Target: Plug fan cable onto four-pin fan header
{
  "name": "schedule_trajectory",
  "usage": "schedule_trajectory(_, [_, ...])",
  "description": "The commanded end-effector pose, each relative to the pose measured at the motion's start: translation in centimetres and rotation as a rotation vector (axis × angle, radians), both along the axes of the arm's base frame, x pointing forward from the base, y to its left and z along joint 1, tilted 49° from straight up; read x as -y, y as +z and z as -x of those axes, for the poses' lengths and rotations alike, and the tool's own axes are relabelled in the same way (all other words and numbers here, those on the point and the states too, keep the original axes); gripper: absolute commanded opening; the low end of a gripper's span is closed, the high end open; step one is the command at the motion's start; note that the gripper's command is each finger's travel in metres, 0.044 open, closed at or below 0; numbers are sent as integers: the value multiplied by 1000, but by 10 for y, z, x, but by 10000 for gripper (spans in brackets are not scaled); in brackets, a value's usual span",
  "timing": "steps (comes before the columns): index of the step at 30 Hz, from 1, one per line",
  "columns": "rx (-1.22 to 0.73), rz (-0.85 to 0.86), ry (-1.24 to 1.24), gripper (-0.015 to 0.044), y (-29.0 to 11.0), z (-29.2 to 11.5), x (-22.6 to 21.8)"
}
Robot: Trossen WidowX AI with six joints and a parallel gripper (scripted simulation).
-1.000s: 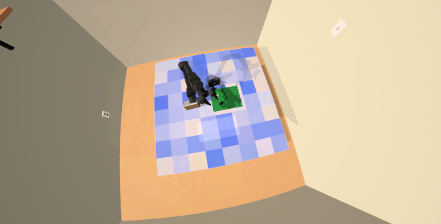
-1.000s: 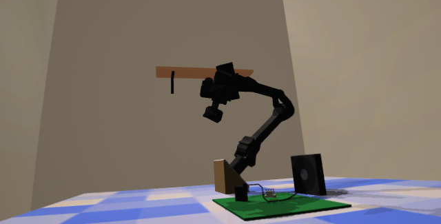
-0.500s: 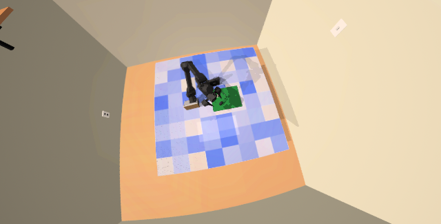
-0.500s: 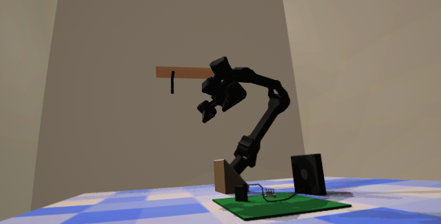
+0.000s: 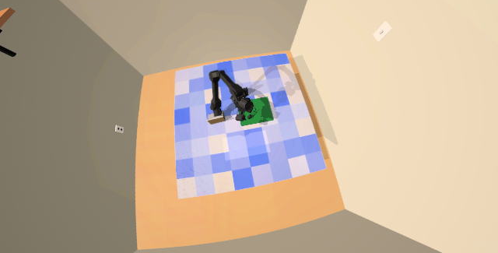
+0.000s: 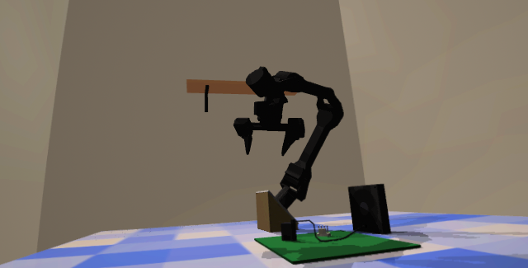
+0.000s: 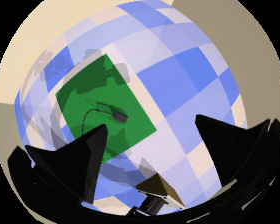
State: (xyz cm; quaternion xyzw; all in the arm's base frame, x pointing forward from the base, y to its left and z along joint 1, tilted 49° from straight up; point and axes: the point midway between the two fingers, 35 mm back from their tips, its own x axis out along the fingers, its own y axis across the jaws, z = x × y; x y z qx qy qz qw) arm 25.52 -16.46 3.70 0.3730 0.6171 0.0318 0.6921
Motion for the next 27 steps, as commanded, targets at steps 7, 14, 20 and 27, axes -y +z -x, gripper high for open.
schedule_trajectory(7, [458,-168,1008,440,-8,-26,-52])
schedule_trajectory(14, [468,-170,1021,440,-8,-26,-53])
schedule_trajectory(20, [468,-170,1021,440,-8,-26,-53])
schedule_trajectory(27, [468,-170,1021,440,-8,-26,-53])
